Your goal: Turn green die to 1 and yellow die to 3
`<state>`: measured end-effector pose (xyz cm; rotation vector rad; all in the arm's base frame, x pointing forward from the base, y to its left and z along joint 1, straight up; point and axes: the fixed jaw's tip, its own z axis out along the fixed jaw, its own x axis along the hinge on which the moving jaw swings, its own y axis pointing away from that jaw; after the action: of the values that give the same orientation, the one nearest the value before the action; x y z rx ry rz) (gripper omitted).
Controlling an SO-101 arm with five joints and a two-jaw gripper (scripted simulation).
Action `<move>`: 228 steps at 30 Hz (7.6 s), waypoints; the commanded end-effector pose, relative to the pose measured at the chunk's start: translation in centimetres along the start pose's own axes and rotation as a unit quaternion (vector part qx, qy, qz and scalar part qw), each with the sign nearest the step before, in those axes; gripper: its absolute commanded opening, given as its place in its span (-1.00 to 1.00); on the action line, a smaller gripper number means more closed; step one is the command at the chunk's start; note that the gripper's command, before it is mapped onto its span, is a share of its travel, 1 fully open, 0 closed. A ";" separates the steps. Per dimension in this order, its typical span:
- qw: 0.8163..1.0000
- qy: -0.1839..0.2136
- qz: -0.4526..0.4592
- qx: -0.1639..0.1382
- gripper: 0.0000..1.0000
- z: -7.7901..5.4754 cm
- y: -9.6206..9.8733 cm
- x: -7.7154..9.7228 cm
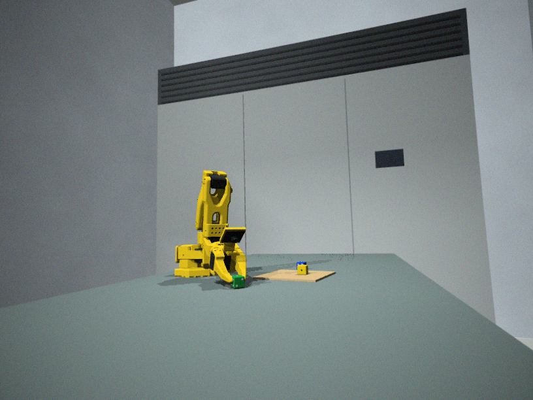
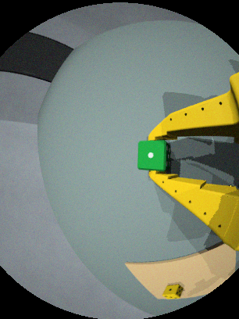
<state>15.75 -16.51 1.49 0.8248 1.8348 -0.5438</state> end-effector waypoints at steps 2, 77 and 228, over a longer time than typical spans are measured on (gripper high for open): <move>1.000 -0.018 -0.006 -0.005 -1.00 0.2 0.3 -0.6; 1.000 -0.018 -0.006 -0.005 -0.41 -0.1 0.3 -2.7; 0.947 0.320 0.006 -0.013 -0.44 -4.7 1.5 -13.8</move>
<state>17.33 -16.46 15.08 1.0912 2.4440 -0.2436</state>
